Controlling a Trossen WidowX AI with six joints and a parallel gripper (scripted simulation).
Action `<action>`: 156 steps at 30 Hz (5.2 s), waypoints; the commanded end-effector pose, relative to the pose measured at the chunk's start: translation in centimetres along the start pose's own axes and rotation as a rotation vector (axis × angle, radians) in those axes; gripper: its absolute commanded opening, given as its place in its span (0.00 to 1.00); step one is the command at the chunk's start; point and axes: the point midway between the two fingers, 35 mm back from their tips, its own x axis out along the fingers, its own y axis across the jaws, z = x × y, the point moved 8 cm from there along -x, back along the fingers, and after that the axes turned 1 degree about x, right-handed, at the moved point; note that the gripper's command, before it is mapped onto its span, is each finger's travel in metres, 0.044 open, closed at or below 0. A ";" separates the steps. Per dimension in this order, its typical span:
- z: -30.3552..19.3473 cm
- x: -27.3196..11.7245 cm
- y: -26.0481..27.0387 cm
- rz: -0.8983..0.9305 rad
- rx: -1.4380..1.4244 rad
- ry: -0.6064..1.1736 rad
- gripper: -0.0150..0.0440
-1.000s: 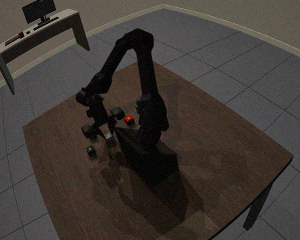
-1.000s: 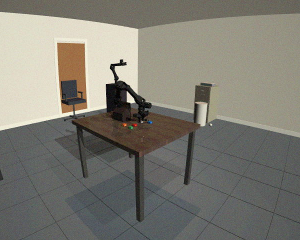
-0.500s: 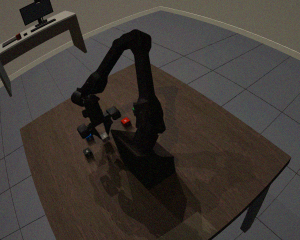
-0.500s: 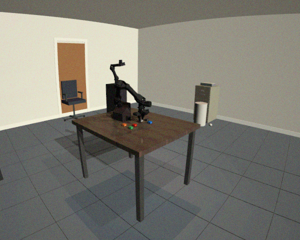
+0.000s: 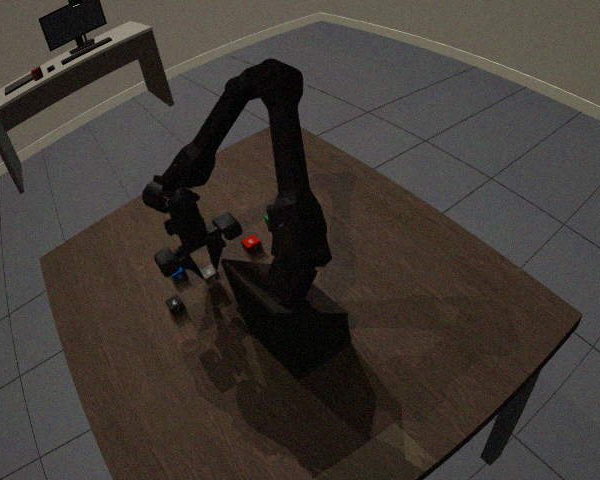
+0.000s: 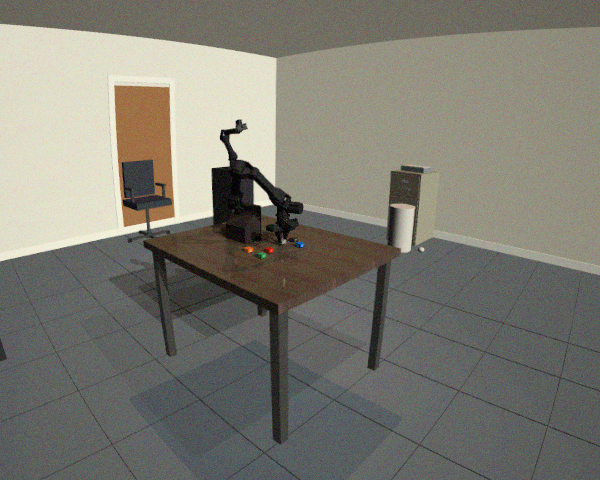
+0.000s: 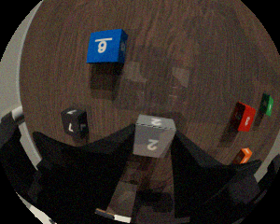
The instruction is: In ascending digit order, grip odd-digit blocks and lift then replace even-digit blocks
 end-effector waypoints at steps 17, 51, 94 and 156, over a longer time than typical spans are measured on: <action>-0.1 1.4 0.0 0.000 0.000 0.004 0.46; 0.0 -10.4 0.0 0.006 0.000 0.004 0.46; 3.8 -0.8 -11.3 -0.005 0.000 0.002 0.93; 3.7 1.4 -11.4 -0.006 0.000 0.002 0.46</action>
